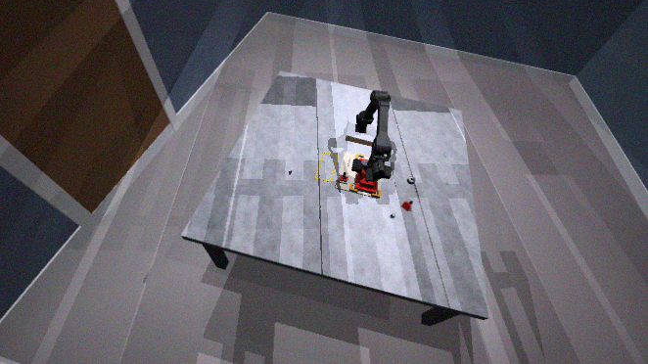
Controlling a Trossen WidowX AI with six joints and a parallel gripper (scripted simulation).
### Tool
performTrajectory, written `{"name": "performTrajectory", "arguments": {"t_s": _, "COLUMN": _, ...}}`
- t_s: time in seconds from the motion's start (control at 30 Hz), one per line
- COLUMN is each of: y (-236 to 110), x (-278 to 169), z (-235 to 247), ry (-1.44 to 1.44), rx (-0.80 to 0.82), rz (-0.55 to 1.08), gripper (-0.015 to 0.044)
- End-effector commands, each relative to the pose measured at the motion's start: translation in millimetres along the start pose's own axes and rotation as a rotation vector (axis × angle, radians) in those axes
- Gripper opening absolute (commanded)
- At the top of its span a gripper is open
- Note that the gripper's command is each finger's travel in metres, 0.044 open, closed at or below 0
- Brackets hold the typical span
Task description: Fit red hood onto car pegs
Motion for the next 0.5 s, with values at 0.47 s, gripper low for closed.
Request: {"name": "performTrajectory", "arguments": {"t_s": 0.47, "y": 8.7, "x": 0.7, "z": 0.4, "ry": 0.006, "rx": 0.002, "rz": 0.001, "gripper": 0.0000}}
Point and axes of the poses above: the point midway between the two fingers, 35 mm back from their tips, its own y axis out along the fingers, its own z axis across the jaws, x = y × z, the point moved 4 cm from there along -y, back along the fingers, and after that the axes turned 3 degrees about -y, right-handed, at the moved point
